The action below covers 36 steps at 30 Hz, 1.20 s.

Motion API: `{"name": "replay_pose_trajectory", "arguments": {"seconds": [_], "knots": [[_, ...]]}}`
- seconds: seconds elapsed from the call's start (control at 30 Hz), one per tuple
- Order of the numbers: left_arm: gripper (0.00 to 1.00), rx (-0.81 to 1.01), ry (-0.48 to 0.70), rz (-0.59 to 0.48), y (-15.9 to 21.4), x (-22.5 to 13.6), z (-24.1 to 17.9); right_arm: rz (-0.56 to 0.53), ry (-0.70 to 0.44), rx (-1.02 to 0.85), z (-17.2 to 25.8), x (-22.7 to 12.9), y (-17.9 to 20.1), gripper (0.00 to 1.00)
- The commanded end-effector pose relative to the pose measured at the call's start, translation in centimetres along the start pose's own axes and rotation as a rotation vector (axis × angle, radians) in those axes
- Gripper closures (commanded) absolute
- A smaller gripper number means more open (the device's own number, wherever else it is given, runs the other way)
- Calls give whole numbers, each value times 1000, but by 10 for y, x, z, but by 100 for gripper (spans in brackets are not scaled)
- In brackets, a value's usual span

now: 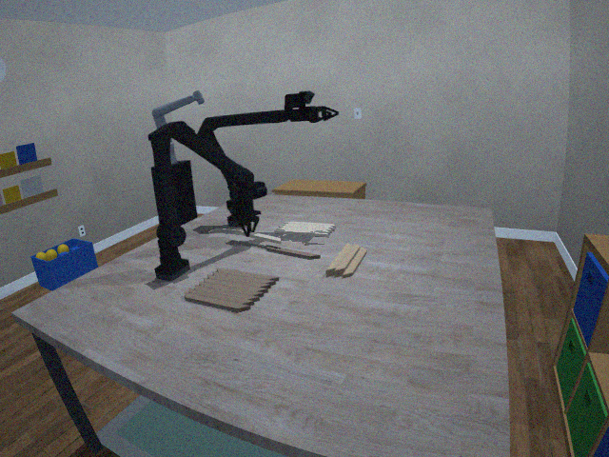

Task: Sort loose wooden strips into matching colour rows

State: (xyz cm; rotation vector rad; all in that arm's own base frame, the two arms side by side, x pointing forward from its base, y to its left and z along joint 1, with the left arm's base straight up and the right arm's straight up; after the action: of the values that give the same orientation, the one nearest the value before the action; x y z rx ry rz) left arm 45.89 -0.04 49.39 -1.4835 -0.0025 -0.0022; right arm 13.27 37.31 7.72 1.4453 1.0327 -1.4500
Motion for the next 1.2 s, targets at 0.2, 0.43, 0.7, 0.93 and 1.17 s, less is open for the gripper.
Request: {"name": "replay_pose_trajectory", "arguments": {"seconds": [0.2,0.43,0.7,0.93,1.17], "knots": [[0,12,10,-13,-9,4,-3,-1,33,-238,-3,-6,-20,100],[0,12,12,1,-1,5,-4,3,60,-327,-8,-14,-28,100],[0,12,14,20,10,4,-5,-2,1,-226,1,2,-14,100],[0,12,14,23,12,4,-5,-1,15,-267,-2,3,-25,100],[0,11,14,21,11,4,-6,3,13,-279,0,16,-26,100]]}}
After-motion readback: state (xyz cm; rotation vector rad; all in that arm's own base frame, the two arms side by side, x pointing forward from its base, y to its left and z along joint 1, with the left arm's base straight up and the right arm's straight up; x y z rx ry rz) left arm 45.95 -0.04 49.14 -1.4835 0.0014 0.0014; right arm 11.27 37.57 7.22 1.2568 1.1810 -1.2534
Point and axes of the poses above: on each arm, the point where the finger pads meet when closed, its own x axis out along the fingers, its own z axis across the jaws, y = z × x, the point moved 6 cm from there along -x, back along the fingers, and after that the axes turned 5 degrees about x, right-handed, at the moved point
